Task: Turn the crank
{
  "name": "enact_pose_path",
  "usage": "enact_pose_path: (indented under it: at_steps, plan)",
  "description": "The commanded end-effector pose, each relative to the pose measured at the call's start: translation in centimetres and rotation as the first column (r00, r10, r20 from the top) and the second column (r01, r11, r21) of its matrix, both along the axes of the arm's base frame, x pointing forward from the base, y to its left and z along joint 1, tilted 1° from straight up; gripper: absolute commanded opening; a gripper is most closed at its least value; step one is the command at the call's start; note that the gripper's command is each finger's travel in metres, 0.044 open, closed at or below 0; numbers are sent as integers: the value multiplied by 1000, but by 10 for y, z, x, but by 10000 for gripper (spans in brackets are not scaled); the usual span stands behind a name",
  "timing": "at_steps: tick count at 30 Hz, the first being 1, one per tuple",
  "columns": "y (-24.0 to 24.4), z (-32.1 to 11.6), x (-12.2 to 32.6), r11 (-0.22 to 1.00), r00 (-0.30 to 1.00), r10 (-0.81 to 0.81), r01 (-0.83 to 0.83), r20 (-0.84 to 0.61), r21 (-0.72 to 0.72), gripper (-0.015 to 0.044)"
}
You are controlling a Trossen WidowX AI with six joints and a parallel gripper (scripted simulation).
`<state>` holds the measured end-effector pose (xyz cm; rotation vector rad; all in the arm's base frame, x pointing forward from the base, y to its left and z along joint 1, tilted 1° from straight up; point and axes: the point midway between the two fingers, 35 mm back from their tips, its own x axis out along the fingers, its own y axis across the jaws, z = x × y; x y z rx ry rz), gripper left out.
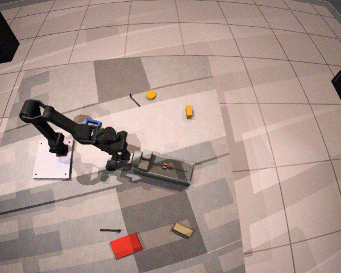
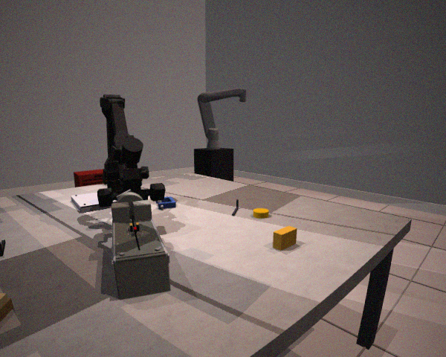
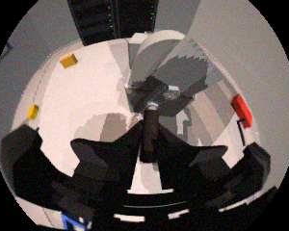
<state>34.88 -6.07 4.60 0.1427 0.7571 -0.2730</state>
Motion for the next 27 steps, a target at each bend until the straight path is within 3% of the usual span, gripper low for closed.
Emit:
enact_pose_path:
  at_steps: [1,27]
  plan:
    - [-8,-4,-2,1000,1000,-21,21,-13,-11,0]
    - [-13,-4,-4,1000,1000,-21,21,-13,-11,0]
